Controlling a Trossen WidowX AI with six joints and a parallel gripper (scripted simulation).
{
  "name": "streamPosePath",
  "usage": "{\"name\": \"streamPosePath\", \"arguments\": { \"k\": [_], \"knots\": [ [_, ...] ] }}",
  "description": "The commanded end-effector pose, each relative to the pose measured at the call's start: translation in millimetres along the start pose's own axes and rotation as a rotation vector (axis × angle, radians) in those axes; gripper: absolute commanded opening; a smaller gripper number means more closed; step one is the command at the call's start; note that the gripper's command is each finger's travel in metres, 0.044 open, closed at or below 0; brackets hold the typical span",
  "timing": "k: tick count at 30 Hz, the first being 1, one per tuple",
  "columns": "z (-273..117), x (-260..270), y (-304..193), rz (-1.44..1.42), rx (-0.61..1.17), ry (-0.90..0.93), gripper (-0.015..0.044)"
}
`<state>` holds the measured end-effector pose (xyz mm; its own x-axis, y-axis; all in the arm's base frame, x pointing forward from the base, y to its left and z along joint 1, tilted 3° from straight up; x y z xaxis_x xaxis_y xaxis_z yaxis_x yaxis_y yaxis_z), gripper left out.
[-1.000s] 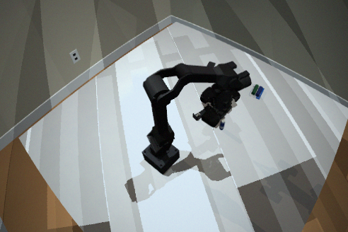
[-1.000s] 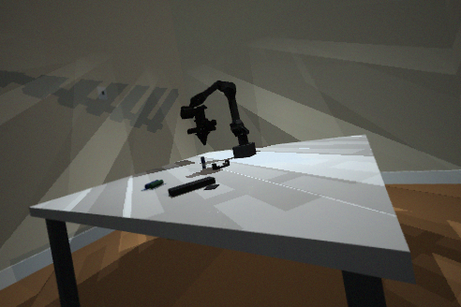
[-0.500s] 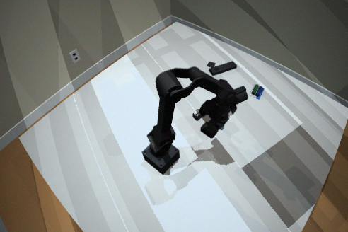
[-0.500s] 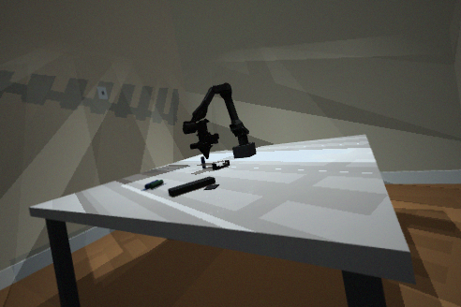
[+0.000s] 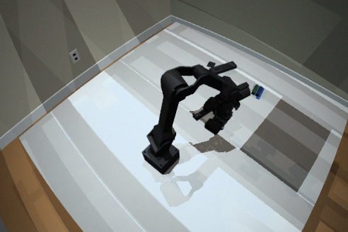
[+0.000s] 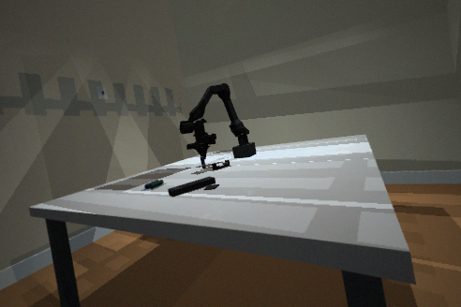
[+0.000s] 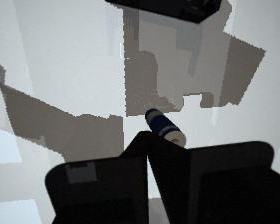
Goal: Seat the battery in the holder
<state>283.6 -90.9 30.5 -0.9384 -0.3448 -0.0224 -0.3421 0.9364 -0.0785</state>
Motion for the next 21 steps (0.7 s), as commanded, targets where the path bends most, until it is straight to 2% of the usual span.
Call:
{"name": "streamPosePath", "arguments": {
  "k": [1, 21],
  "knots": [
    [2.9, -5.1, -0.8, 0.0, -0.003, 0.011, 0.0],
    [3.6, -37.0, -8.2, 0.0, -0.003, 0.008, 0.0]
  ]
}}
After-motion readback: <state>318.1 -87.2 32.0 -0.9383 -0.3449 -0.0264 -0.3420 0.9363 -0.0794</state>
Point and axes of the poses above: the point midway between the two fingers, 35 mm back from their tips, its own z axis out along the fingers, its own x axis across the jaws, y = z × x, the point moved 1 cm from there along -z, back along the fingers, and after that the axes turned 15 degrees about -z, right-handed, at the moved point
